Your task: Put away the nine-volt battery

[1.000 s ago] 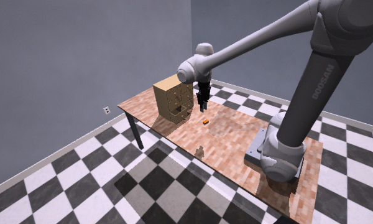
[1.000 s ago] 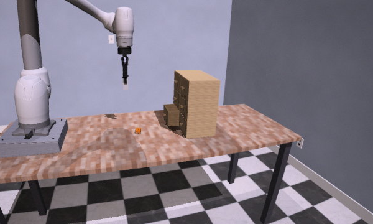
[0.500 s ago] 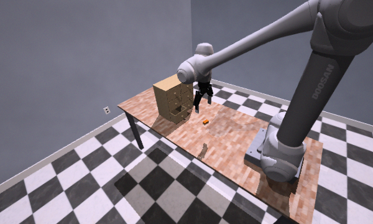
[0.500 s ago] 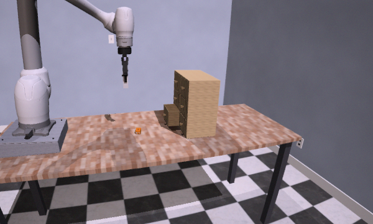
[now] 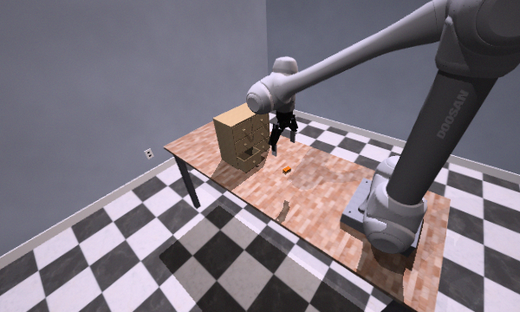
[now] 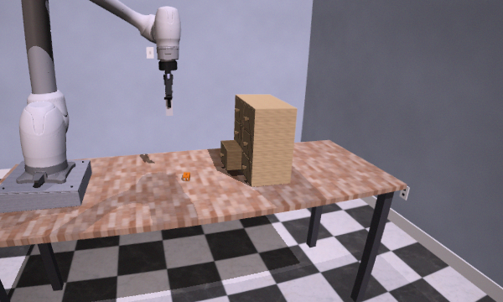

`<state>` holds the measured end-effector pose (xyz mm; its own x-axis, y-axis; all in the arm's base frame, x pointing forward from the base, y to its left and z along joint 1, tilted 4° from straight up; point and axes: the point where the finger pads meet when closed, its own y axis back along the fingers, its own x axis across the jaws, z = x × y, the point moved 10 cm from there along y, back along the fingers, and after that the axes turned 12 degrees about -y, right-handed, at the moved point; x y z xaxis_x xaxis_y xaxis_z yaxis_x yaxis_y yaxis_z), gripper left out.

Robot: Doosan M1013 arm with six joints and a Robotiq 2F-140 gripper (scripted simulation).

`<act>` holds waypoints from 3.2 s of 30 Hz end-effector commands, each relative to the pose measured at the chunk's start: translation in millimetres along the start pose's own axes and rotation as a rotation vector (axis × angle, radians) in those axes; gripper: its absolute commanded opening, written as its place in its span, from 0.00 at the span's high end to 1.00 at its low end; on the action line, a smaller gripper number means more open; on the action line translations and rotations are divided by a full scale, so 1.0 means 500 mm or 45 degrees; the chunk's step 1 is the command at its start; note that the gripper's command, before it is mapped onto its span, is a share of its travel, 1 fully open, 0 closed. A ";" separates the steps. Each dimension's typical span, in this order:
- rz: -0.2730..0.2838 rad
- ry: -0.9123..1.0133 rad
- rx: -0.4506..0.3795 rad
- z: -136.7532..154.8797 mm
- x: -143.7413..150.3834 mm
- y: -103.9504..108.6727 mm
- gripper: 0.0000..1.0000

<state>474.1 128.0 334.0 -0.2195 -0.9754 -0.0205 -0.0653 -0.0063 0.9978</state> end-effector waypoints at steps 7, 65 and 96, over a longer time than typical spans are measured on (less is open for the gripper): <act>0.000 0.000 0.000 0.000 0.000 0.080 0.00; -0.031 0.018 0.682 -0.369 -0.078 -0.132 0.00; -0.031 0.018 0.682 -0.369 -0.078 -0.132 0.00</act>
<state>666.5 125.7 280.4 -0.1991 -0.9792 -0.0387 -0.5588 0.0809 0.8254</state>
